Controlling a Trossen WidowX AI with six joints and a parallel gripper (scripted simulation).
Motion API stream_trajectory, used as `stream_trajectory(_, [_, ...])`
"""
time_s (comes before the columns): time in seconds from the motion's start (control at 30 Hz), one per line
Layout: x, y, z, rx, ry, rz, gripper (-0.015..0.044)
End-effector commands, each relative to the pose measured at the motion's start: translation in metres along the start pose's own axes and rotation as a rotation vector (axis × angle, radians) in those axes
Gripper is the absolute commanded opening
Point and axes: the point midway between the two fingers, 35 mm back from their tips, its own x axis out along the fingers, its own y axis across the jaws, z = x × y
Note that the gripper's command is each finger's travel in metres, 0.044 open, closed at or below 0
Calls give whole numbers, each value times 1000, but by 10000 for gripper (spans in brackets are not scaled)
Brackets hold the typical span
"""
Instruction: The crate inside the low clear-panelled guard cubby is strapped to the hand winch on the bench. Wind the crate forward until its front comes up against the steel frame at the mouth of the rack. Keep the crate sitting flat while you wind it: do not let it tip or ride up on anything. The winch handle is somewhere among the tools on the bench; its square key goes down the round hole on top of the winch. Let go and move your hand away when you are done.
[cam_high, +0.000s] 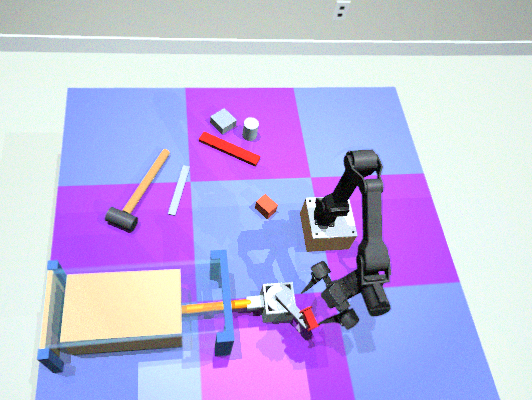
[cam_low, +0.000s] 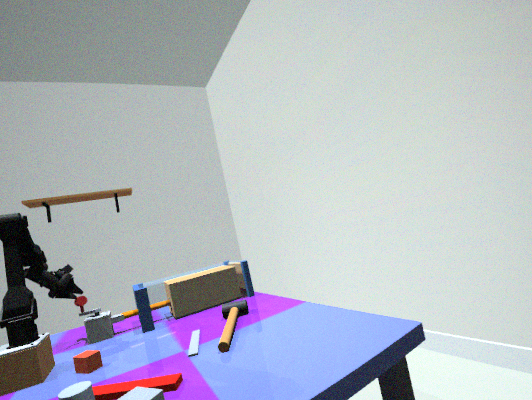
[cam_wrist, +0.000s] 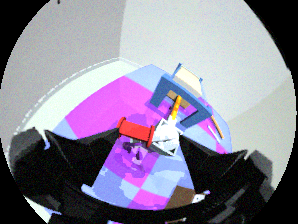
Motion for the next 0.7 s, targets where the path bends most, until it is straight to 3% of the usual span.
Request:
stream_trajectory(0.0, [11,-15,27,-713,339,150,440])
stream_trajectory(0.33, [8,-32,43,-1145,471,424,440])
stream_trajectory(0.67, [-2,-49,61,-1523,437,776,440])
